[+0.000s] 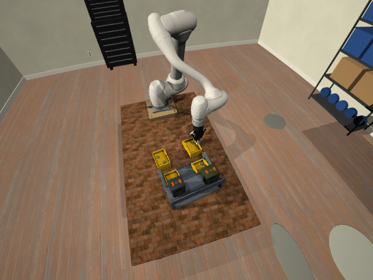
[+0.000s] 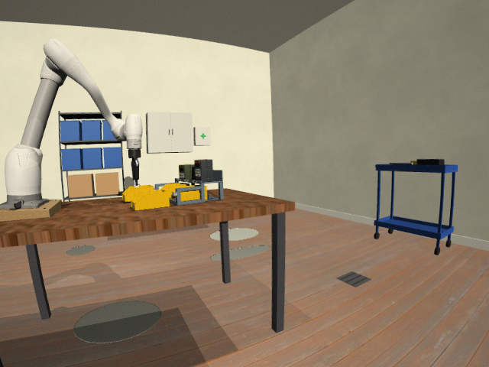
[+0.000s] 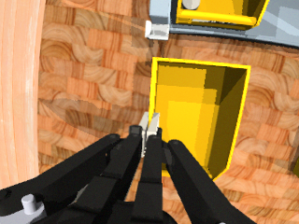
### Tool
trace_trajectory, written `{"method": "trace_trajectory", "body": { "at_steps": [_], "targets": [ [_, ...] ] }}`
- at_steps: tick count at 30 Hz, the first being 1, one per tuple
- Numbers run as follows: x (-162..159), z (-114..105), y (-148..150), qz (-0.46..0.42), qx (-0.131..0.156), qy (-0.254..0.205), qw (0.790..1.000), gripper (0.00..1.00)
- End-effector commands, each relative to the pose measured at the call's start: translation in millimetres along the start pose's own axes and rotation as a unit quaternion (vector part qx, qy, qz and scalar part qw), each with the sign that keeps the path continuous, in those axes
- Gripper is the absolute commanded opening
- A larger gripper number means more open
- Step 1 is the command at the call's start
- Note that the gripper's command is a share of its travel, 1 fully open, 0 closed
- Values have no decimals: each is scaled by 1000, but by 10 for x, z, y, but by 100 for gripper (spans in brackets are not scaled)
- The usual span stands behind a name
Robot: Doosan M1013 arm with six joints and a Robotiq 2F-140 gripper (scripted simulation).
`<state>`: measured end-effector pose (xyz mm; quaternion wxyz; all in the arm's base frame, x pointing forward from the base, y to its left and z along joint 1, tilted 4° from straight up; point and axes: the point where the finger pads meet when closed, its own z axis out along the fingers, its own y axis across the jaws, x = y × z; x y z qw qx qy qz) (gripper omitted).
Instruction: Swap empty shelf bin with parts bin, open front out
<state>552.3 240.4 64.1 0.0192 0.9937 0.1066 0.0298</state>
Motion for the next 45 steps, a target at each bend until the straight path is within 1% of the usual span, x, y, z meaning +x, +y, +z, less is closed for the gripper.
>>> {"method": "trace_trajectory", "body": {
  "at_steps": [1,12,45],
  "targets": [
    [-33,54,29,1,-2,-2,1000,10],
    [-39,116,36,1,-2,-2,1000,10],
    [-39,118,36,1,-2,-2,1000,10]
  ]
}}
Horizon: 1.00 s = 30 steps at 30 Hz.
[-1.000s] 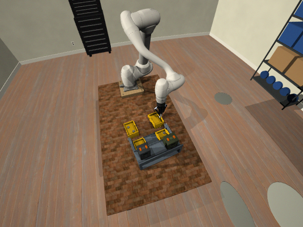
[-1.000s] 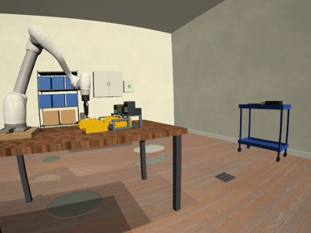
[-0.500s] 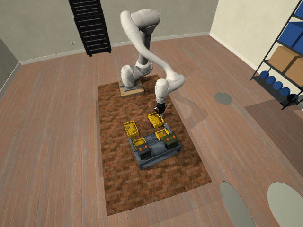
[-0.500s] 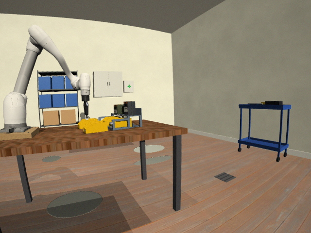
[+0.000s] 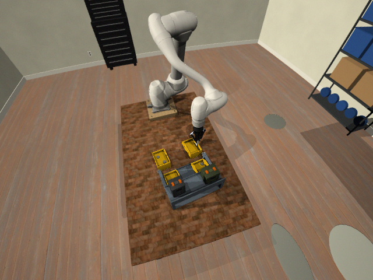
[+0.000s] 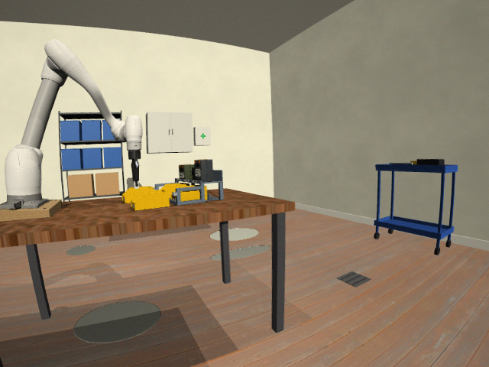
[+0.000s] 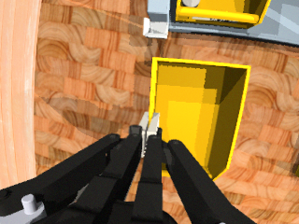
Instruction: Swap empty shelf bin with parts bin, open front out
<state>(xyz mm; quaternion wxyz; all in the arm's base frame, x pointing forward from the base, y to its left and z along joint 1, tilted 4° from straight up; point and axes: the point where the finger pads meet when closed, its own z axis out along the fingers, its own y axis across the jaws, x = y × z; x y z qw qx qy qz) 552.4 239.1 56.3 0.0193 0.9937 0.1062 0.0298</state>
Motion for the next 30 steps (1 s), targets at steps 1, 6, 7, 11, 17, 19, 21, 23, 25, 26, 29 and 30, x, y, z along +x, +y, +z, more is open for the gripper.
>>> {"method": "trace_trajectory", "body": {
  "at_steps": [1,6,7,11,17,19,21,23,25,26,29,30],
  "targets": [
    [-32,40,27,1,-2,-2,1000,10],
    [-32,40,27,1,-2,-2,1000,10],
    [-32,40,27,1,-2,-2,1000,10],
    [-32,40,27,1,-2,-2,1000,10],
    [-32,40,27,1,-2,-2,1000,24],
    [-32,40,27,1,-2,-2,1000,24],
    [-32,40,27,1,-2,-2,1000,24],
    [-32,40,27,1,-2,-2,1000,24],
    [-32,40,27,1,-2,-2,1000,24],
    [-32,40,27,1,-2,-2,1000,24],
    [-32,40,27,1,-2,-2,1000,24],
    [-32,40,27,1,-2,-2,1000,24]
  ]
}}
